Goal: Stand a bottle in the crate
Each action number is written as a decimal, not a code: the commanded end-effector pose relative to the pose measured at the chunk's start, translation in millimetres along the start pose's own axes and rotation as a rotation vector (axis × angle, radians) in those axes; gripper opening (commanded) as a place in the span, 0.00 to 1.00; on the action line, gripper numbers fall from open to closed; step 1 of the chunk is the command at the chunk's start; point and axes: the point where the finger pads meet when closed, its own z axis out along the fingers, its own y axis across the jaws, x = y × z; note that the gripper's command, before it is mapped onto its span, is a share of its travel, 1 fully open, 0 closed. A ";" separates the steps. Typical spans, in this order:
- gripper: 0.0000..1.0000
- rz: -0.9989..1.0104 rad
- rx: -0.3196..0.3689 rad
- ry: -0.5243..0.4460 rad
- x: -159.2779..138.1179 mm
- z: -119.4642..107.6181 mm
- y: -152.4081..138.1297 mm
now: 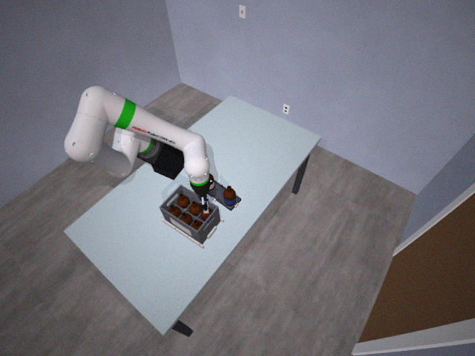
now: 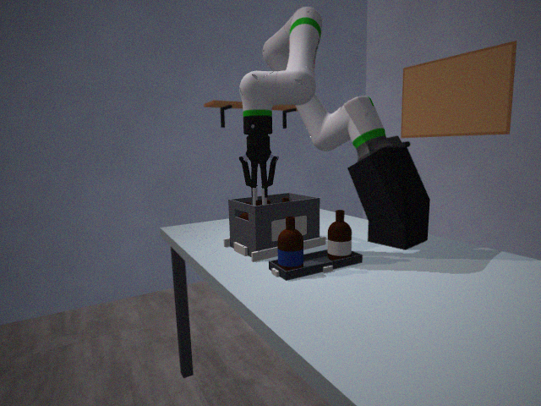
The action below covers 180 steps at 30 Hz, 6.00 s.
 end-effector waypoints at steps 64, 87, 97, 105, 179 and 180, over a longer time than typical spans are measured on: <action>0.00 0.000 0.000 0.000 0.2 10.4 0.1; 0.00 0.000 0.000 0.000 0.2 18.0 0.1; 0.00 0.000 0.000 0.000 0.2 18.8 0.1; 0.00 0.000 0.000 0.000 0.2 18.9 0.1; 0.38 0.000 0.000 0.000 0.2 18.9 0.1; 0.38 0.000 0.000 0.000 0.2 18.9 0.1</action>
